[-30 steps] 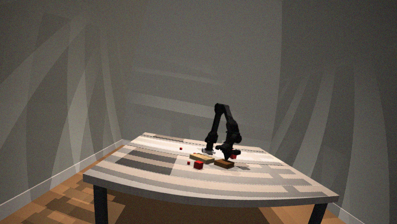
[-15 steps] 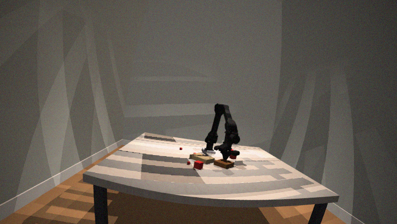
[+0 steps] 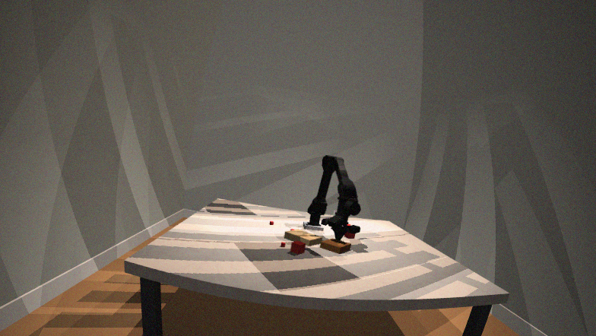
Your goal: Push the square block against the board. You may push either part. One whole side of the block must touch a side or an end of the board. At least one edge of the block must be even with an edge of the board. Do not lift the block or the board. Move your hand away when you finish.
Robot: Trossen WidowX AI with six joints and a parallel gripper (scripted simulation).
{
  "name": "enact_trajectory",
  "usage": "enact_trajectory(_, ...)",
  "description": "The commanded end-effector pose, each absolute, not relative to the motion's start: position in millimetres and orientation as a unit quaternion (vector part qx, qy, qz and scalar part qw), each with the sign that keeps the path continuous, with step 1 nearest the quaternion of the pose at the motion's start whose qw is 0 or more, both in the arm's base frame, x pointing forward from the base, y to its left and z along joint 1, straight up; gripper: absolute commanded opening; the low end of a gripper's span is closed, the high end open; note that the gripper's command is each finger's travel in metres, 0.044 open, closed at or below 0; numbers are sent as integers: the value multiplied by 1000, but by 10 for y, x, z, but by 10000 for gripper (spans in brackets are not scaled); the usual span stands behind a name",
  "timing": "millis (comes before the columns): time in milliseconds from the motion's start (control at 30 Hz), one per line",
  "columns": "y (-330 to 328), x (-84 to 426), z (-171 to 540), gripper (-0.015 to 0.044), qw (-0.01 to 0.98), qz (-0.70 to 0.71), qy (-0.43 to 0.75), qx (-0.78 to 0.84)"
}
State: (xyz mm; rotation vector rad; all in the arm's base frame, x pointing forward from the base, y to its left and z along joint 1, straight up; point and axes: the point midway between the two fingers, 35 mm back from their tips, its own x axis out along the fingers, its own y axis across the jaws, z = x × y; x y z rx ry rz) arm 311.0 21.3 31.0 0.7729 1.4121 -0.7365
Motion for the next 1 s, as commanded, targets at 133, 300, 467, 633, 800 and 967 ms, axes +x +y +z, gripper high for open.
enact_trajectory(133,315,3028,298,0,633,-324,617,337)
enact_trajectory(300,381,2980,295,0,632,-324,618,337)
enact_trajectory(467,446,2930,292,0,632,-323,618,337)
enact_trajectory(633,508,2878,289,0,632,-323,618,338)
enact_trajectory(800,530,2885,329,0,632,-321,619,338)
enact_trajectory(967,526,2871,839,0,632,-323,618,338)
